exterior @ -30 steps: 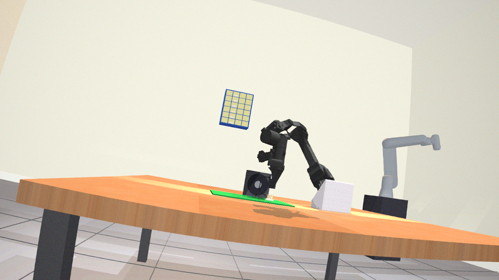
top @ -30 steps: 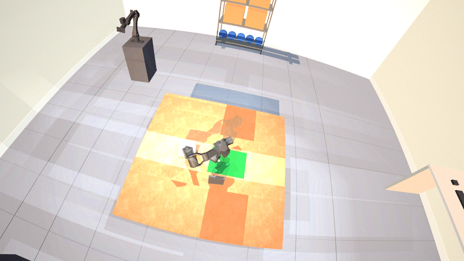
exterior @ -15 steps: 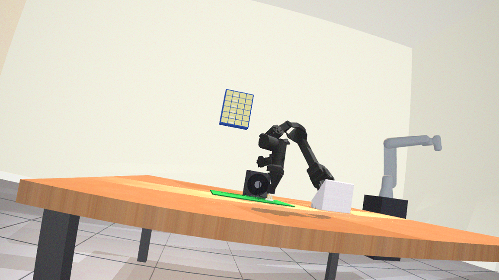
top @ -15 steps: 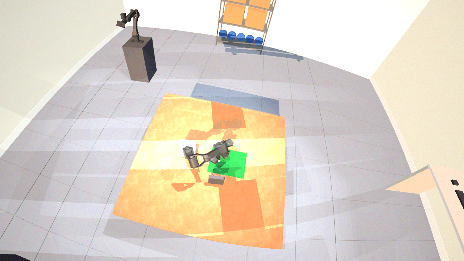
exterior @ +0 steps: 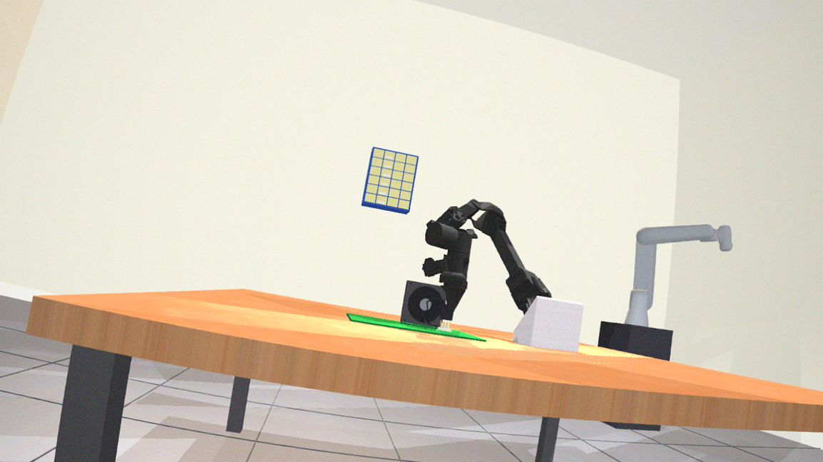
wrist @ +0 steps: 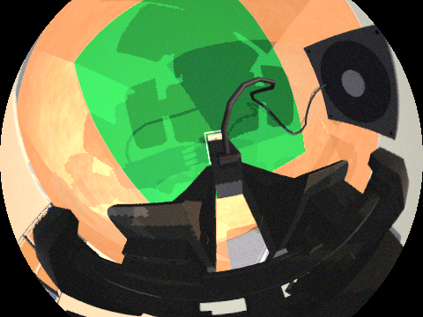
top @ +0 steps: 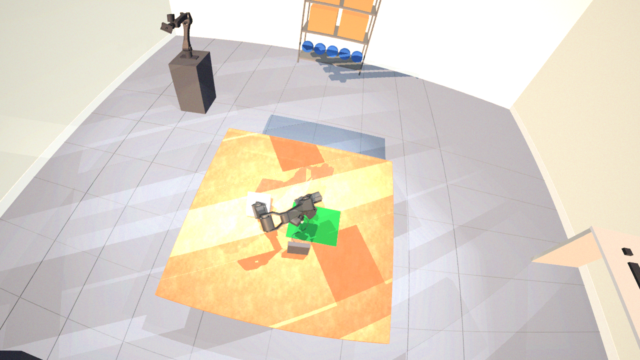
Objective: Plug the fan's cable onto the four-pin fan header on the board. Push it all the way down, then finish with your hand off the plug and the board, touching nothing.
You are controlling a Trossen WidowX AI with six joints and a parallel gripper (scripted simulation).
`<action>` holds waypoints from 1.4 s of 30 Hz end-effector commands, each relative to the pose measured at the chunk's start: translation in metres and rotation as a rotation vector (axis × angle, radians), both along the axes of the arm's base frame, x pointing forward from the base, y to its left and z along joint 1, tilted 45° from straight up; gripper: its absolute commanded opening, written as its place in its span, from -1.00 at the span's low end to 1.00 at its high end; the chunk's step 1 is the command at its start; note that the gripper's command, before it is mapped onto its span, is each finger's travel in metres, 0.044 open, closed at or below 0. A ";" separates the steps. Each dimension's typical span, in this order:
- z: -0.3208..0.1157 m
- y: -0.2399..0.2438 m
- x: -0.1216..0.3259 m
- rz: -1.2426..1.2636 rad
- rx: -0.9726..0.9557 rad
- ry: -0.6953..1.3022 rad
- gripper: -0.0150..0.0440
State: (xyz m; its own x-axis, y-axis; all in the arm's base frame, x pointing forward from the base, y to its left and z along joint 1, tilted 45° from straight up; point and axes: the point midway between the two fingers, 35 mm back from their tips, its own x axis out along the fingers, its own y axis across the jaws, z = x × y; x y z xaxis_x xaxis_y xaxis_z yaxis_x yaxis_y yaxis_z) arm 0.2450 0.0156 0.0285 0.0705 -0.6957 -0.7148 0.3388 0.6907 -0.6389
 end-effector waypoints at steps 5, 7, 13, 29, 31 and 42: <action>0.000 0.000 0.001 0.004 -0.002 -0.002 -0.49; 0.000 -0.001 0.001 0.004 -0.002 -0.002 -0.49; -0.001 -0.002 0.001 0.004 -0.002 -0.003 -0.49; -0.004 -0.004 -0.001 0.004 -0.002 -0.002 -0.49; -0.004 -0.004 -0.001 0.004 -0.002 -0.002 -0.49; -0.005 -0.006 0.000 0.004 -0.002 -0.002 -0.49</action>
